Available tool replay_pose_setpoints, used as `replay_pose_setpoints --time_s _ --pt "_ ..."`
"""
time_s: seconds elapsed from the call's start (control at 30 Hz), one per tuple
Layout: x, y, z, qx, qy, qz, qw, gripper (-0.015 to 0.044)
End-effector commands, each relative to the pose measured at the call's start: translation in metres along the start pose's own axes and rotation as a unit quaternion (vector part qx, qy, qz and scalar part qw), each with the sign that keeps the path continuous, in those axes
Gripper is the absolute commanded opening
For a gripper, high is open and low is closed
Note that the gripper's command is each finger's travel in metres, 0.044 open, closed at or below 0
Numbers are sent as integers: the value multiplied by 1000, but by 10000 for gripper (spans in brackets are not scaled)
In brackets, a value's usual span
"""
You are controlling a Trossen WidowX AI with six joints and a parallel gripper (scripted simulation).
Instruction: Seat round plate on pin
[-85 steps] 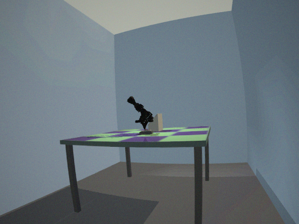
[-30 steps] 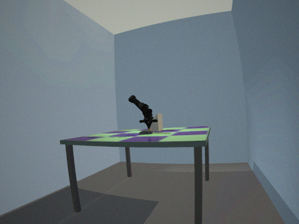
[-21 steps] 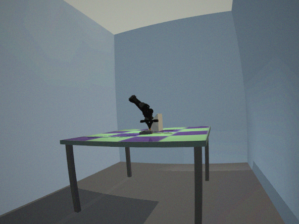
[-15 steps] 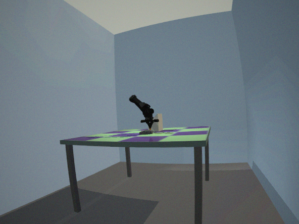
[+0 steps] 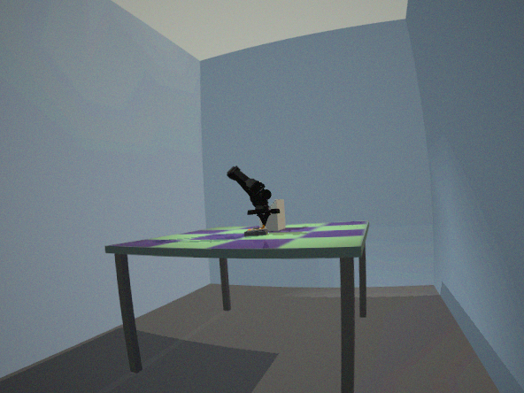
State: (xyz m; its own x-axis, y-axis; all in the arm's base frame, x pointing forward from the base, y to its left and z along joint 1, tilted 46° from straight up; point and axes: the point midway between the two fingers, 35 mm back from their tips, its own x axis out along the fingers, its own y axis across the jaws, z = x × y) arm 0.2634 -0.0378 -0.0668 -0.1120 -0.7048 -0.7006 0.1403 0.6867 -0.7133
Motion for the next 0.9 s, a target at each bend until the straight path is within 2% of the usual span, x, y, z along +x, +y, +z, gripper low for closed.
replay_pose_setpoints --time_s 0.0,0.57,0.87 --pt "-1 3 4 4 -1 3 1000 0" --pt "1 7 12 5 -1 4 1000 0" --pt "-44 5 7 4 -1 5 1000 0"
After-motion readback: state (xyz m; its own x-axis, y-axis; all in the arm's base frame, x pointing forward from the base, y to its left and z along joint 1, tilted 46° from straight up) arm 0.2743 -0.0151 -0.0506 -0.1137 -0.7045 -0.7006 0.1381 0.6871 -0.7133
